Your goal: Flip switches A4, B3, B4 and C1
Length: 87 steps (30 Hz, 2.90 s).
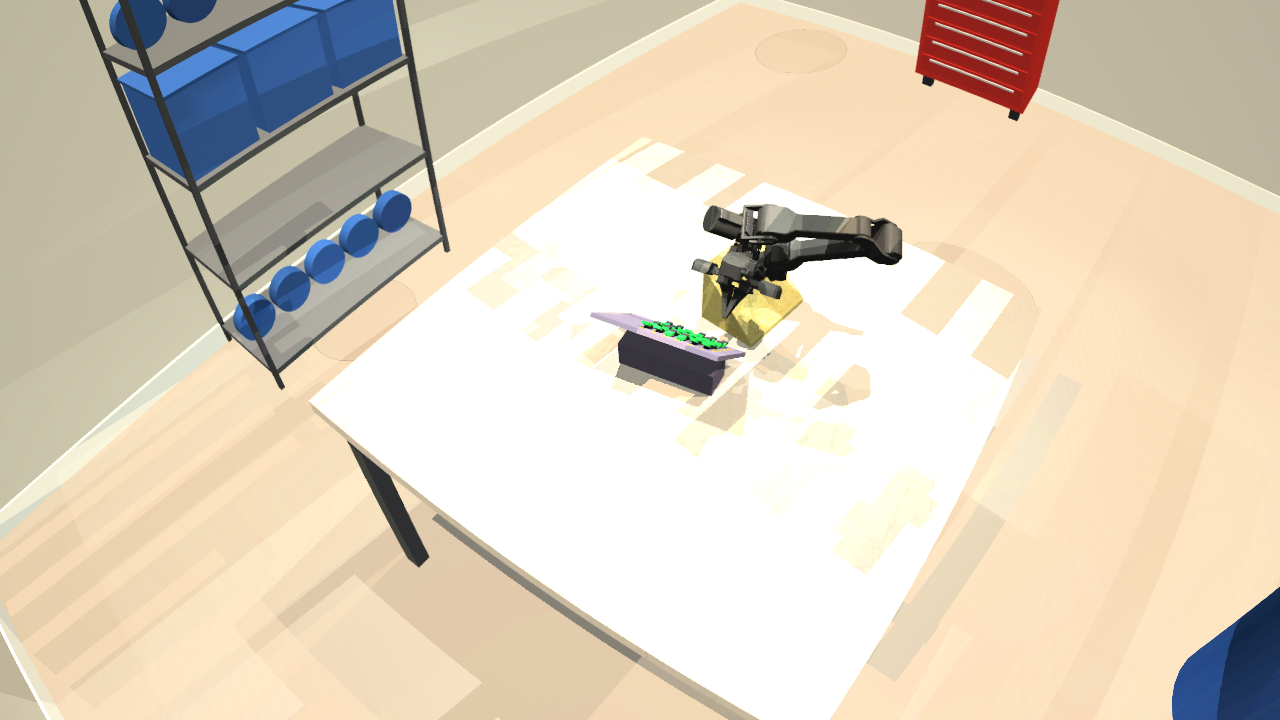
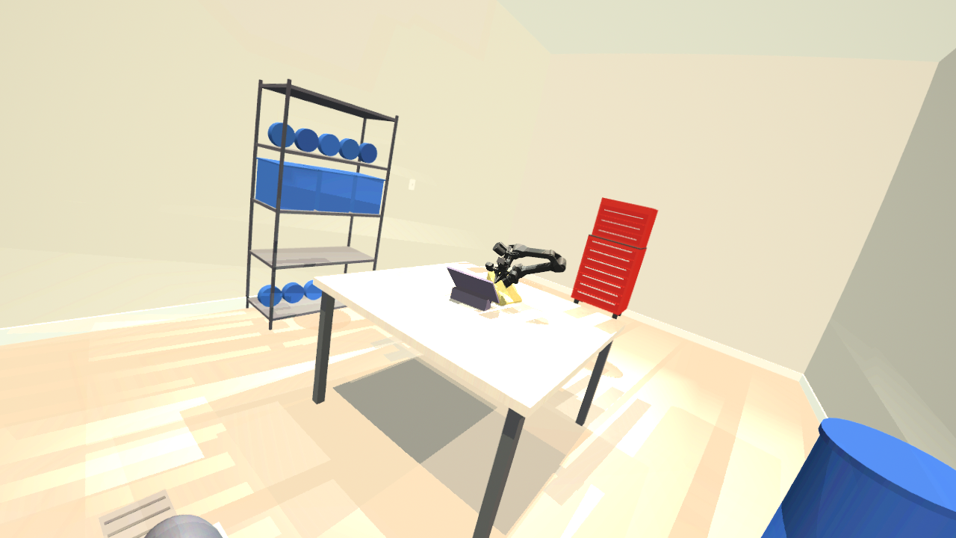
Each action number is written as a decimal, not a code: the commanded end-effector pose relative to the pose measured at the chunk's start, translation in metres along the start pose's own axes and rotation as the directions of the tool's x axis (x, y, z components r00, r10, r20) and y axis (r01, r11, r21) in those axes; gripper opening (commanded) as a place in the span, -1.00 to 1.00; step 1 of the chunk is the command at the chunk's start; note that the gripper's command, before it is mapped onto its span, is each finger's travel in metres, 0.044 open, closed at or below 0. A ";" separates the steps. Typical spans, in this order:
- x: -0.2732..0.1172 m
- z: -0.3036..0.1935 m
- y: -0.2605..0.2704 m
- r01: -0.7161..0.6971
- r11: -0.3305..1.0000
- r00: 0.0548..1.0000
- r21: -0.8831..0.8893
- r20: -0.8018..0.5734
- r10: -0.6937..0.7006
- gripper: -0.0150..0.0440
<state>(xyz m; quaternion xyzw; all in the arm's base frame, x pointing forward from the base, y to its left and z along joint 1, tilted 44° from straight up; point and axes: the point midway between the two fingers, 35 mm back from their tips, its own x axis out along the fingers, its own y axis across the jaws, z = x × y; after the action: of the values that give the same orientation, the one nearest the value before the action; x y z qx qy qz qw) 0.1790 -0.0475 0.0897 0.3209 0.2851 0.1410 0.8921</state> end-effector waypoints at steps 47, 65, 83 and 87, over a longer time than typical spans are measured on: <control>0.047 0.000 0.008 -0.023 1.000 0.999 0.006 0.031 0.023 -0.49; 0.048 0.000 0.008 -0.023 1.000 0.999 0.006 0.031 0.023 -0.49; 0.050 0.000 0.008 -0.023 1.000 0.999 0.006 0.031 0.023 -0.49; 0.051 0.000 0.008 -0.024 1.000 0.999 0.006 0.031 0.023 -0.49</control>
<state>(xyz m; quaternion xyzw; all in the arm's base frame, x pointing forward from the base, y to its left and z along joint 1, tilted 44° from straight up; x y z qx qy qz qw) 0.2188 -0.0198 0.0746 0.3275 0.2666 0.1475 0.8944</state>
